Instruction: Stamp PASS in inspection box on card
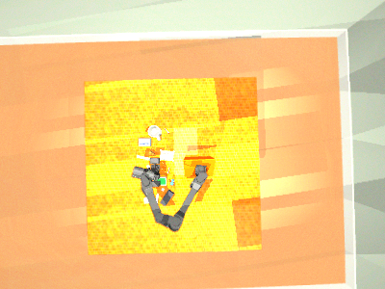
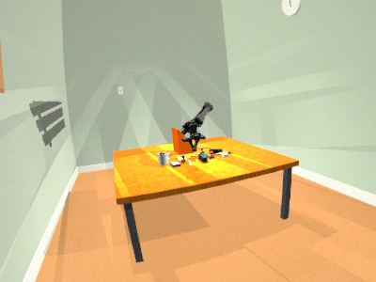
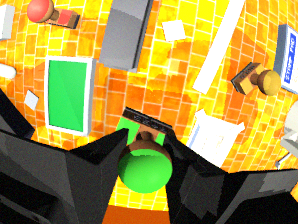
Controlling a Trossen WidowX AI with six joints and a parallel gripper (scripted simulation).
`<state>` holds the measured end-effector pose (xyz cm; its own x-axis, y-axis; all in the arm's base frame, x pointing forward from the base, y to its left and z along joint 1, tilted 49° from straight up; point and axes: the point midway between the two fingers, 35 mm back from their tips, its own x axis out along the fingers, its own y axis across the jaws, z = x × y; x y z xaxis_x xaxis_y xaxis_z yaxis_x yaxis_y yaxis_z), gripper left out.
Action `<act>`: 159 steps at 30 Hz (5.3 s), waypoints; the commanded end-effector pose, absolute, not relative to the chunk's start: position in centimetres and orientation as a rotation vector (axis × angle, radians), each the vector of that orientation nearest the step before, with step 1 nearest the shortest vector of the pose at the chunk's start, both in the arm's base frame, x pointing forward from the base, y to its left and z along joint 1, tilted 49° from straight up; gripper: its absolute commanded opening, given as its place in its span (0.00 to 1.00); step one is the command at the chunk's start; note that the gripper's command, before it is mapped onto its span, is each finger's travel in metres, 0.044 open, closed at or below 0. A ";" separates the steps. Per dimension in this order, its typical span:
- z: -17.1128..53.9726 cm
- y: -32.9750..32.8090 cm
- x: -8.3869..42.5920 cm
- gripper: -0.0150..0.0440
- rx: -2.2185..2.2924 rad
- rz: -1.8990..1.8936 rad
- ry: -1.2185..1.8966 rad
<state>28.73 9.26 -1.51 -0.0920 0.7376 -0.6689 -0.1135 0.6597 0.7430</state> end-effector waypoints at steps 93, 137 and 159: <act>3.9 17.2 27.7 0.25 0.536 0.776 1.505; 2.7 18.7 27.4 0.25 0.534 0.781 1.502; 2.6 18.9 27.3 0.25 0.535 0.781 1.502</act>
